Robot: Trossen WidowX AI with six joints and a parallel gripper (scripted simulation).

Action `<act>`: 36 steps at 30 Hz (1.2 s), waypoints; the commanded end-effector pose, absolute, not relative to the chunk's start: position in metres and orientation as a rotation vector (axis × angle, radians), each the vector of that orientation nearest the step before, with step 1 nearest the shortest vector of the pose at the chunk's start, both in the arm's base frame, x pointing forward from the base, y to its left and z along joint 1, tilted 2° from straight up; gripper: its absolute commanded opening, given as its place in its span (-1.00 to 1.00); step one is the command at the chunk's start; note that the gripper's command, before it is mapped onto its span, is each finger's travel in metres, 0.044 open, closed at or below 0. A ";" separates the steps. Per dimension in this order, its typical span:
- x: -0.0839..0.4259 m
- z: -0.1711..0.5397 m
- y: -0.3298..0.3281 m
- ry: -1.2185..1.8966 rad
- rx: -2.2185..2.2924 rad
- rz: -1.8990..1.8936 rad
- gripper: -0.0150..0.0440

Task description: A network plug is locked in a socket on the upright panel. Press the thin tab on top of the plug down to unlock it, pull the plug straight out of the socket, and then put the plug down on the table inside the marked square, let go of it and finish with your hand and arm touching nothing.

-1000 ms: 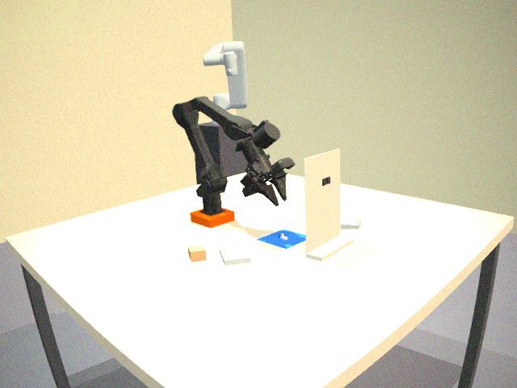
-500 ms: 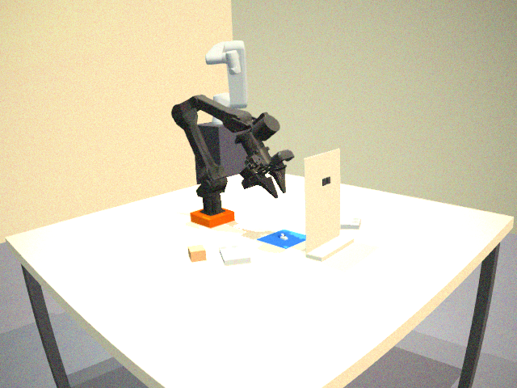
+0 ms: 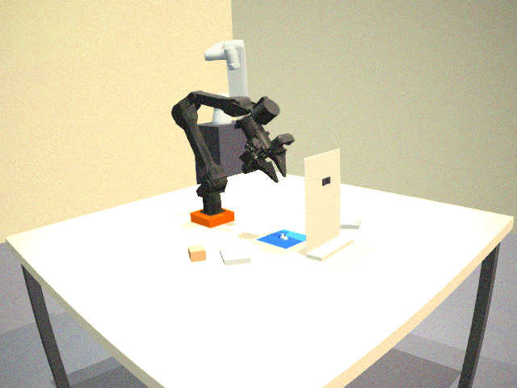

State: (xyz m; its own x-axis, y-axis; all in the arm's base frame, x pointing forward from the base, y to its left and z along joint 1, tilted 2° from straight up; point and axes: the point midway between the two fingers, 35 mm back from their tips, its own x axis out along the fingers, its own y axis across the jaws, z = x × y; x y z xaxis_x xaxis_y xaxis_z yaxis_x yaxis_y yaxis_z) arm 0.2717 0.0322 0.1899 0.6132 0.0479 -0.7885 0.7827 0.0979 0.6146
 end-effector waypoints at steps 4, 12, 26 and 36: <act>0.270 0.210 0.031 0.760 1.388 -0.637 0.04; 0.265 0.233 0.031 0.758 1.389 -0.638 0.04; 0.263 0.241 0.031 0.757 1.389 -0.639 0.93; 0.263 0.241 0.031 0.757 1.389 -0.639 1.00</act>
